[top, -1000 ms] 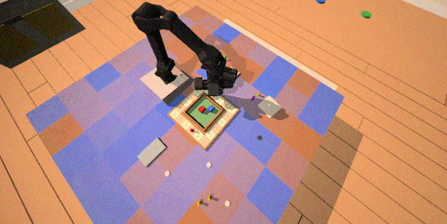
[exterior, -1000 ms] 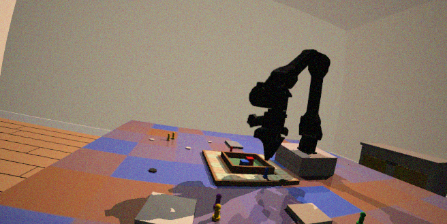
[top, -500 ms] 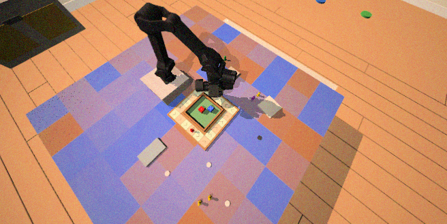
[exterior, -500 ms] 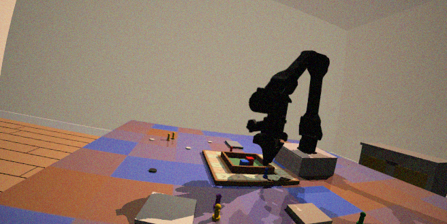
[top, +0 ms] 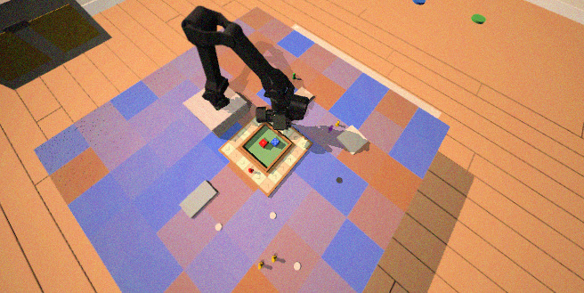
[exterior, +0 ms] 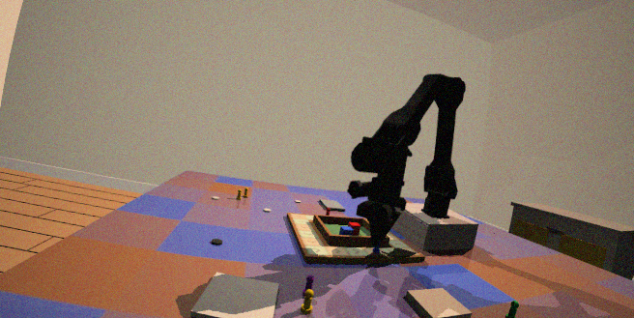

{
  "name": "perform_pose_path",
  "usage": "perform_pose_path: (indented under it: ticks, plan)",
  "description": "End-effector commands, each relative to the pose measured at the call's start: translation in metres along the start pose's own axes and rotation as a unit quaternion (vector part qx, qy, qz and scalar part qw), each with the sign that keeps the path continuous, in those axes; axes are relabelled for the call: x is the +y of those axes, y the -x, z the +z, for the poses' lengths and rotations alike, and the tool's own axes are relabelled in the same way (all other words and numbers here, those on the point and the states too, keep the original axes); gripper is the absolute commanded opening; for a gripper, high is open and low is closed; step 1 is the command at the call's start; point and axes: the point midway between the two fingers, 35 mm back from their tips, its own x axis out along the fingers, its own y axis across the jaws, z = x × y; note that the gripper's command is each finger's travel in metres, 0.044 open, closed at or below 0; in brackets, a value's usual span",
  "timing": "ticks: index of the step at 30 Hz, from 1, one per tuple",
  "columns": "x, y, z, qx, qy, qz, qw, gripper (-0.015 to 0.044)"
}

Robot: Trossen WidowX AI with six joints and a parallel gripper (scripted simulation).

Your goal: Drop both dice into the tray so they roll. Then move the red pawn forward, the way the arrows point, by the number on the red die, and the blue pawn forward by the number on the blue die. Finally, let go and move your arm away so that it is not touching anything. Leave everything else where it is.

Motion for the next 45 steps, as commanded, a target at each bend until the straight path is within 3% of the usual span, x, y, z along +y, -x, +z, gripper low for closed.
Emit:
perform_pose_path:
  ticks: [1,6,11,23,41,45]
  plan:
    - [-0.004,-0.011,-0.001,0.001,-0.002,-0.009,1.000,0.0200]
    - [-0.005,-0.014,-0.001,0.001,-0.002,-0.009,1.000,0.0200]
    - [-0.005,-0.014,-0.001,0.001,-0.002,-0.009,1.000,0.0069]
    - [-0.005,-0.013,-0.001,0.001,-0.002,-0.009,1.000,0.0000]
    - [-0.002,0.103,0.005,0.000,-0.002,-0.009,1.000,0.0000]
    - [-0.004,0.113,0.004,0.000,-0.002,-0.009,1.000,0.0000]
